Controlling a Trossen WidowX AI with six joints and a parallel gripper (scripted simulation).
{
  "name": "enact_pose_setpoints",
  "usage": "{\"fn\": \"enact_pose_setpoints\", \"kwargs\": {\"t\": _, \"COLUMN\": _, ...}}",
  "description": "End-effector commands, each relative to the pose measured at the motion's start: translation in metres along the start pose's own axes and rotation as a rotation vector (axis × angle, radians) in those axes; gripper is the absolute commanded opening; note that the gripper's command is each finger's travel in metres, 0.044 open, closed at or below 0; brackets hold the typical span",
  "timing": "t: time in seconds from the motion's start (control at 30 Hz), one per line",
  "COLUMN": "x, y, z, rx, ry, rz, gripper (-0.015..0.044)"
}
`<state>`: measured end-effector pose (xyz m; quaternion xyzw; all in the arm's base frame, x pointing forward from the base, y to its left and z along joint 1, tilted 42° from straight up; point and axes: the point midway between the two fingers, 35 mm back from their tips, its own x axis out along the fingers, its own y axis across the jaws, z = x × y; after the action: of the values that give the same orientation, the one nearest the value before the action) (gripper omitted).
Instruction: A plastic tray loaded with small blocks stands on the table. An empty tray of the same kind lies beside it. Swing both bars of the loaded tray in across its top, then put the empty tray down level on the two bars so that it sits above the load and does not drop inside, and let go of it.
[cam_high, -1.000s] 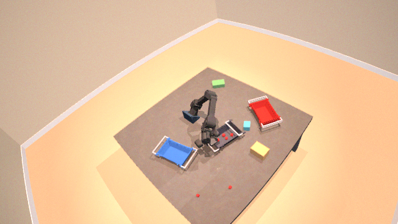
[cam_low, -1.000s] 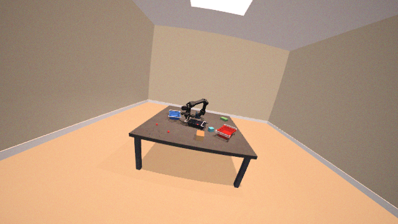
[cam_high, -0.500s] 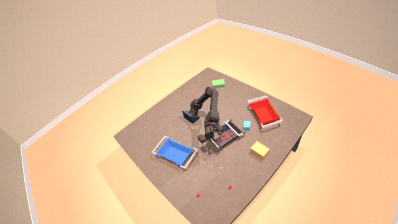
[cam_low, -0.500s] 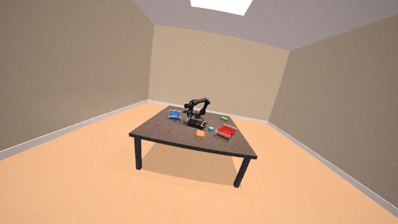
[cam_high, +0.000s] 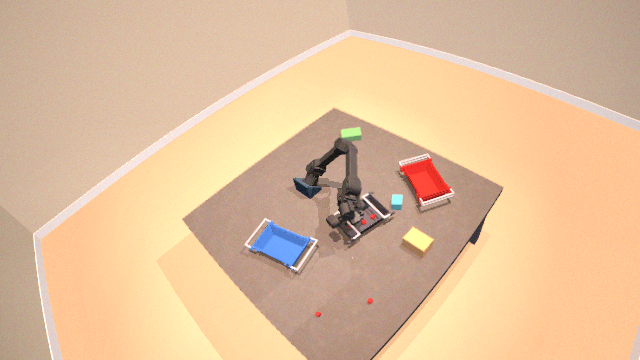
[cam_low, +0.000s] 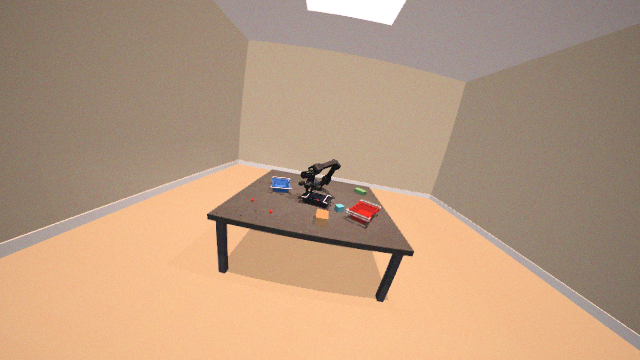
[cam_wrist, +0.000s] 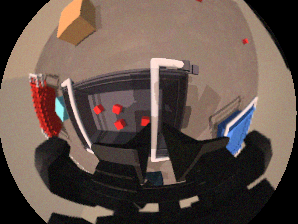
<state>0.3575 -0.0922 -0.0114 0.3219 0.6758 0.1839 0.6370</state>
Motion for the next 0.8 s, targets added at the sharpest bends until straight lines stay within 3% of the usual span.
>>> {"fn": "enact_pose_setpoints", "kwargs": {"t": 0.0, "x": -0.015, "y": -0.003, "z": 0.001, "rx": 0.002, "ry": -0.004, "rz": -0.006, "gripper": 0.0089}}
{"fn": "enact_pose_setpoints", "kwargs": {"t": 0.23, "x": -0.042, "y": -0.006, "z": 0.001, "rx": 0.002, "ry": -0.004, "rz": -0.006, "gripper": 0.0089}}
{"fn": "enact_pose_setpoints", "kwargs": {"t": 0.77, "x": -0.032, "y": -0.005, "z": 0.001, "rx": 0.007, "ry": -0.009, "rz": -0.003, "gripper": 0.0089}}
